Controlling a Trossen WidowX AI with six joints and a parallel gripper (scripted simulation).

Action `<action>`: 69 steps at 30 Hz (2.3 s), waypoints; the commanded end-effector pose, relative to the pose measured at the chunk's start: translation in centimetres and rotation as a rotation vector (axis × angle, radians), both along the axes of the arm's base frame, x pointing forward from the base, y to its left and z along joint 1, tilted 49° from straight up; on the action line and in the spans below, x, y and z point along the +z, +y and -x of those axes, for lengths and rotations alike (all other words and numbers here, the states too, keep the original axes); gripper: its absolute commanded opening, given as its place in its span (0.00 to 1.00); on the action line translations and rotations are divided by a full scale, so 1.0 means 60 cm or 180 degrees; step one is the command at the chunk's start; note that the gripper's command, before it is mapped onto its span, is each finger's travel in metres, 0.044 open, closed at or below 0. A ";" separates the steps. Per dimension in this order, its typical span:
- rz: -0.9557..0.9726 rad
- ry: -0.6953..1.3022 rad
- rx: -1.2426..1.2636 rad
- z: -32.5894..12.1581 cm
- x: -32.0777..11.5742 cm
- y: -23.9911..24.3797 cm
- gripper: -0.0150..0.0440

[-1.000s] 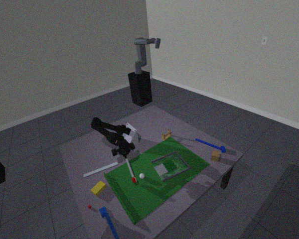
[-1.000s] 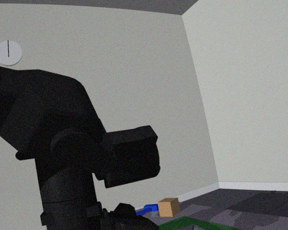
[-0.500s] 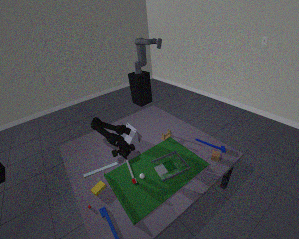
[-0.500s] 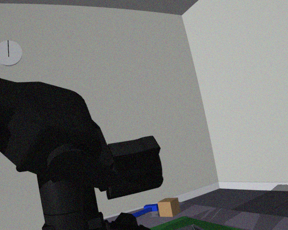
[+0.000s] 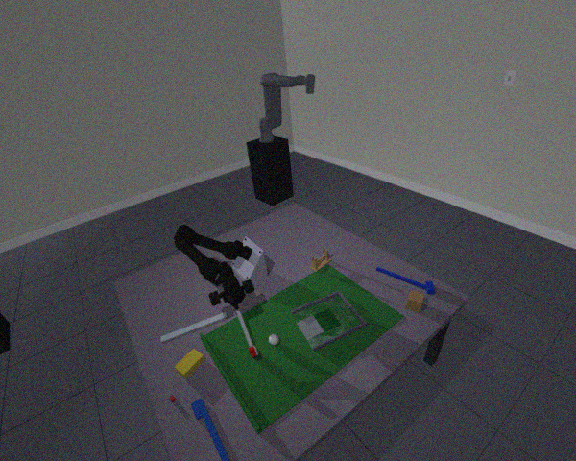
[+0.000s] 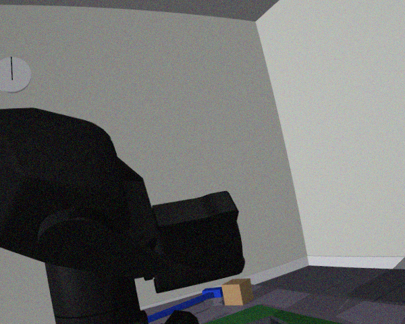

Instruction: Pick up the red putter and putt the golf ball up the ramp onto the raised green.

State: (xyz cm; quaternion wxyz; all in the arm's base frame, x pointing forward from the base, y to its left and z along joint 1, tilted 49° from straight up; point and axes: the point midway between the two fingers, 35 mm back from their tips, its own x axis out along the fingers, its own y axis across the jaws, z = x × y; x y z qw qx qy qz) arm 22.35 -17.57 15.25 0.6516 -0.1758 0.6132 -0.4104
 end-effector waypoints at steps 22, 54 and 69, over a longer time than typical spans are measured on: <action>-0.0018 -0.0015 0.0023 -0.075 -0.156 0.151 0.25; -0.0017 0.0022 0.0033 -0.078 -0.109 0.206 0.25; -0.0017 0.0022 0.0033 -0.078 -0.109 0.206 0.25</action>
